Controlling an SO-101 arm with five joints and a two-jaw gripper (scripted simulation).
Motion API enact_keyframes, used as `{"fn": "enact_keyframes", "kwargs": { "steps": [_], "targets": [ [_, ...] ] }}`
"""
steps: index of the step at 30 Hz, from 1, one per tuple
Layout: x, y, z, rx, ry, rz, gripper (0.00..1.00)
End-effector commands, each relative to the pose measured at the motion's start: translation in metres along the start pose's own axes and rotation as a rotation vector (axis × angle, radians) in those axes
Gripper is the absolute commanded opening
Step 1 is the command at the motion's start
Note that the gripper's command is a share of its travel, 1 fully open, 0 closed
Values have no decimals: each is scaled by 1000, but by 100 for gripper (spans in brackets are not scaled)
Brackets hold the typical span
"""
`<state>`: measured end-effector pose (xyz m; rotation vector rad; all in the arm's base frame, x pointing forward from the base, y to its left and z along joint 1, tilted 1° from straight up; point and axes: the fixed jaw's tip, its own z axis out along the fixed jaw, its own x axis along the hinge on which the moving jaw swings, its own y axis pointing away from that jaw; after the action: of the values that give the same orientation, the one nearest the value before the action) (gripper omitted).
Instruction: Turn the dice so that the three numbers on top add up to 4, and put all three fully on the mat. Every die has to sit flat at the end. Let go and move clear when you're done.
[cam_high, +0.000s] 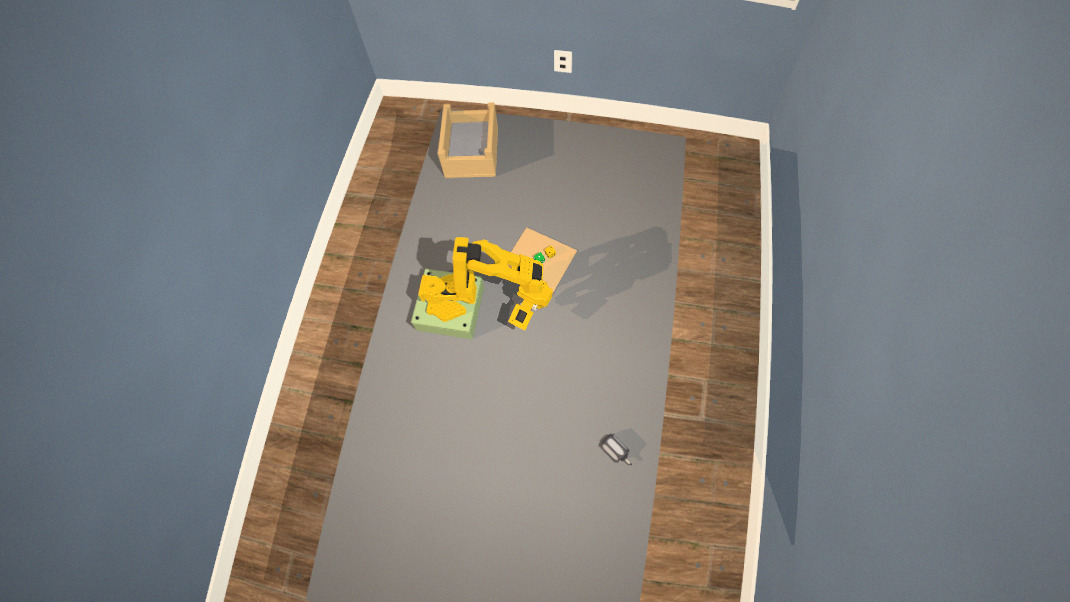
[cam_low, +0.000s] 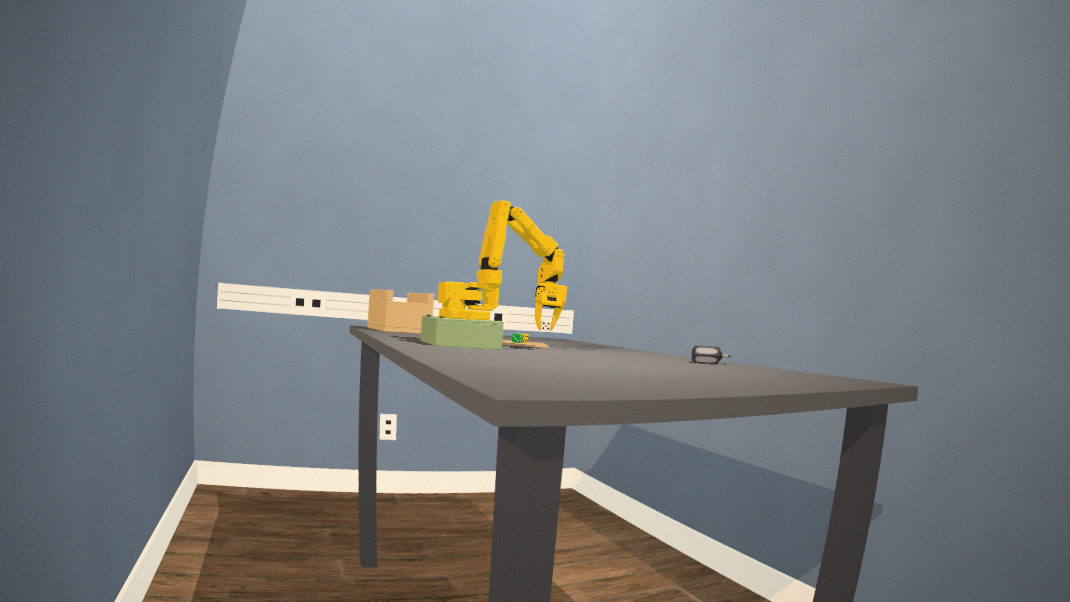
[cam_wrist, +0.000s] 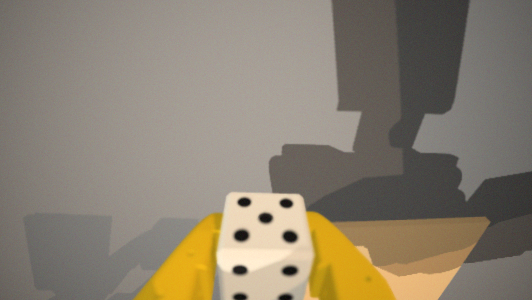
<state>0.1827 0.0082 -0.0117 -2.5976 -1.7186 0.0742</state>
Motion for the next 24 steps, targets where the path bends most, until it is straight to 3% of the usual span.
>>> {"fn": "enact_keyframes", "kwargs": {
  "steps": [1,9,24],
  "targets": [
    [-2,1,-2,-16,11,80,0],
    [-3,1,-2,-16,12,213,0],
    [-6,0,-2,-13,15,665,0]
  ]
}}
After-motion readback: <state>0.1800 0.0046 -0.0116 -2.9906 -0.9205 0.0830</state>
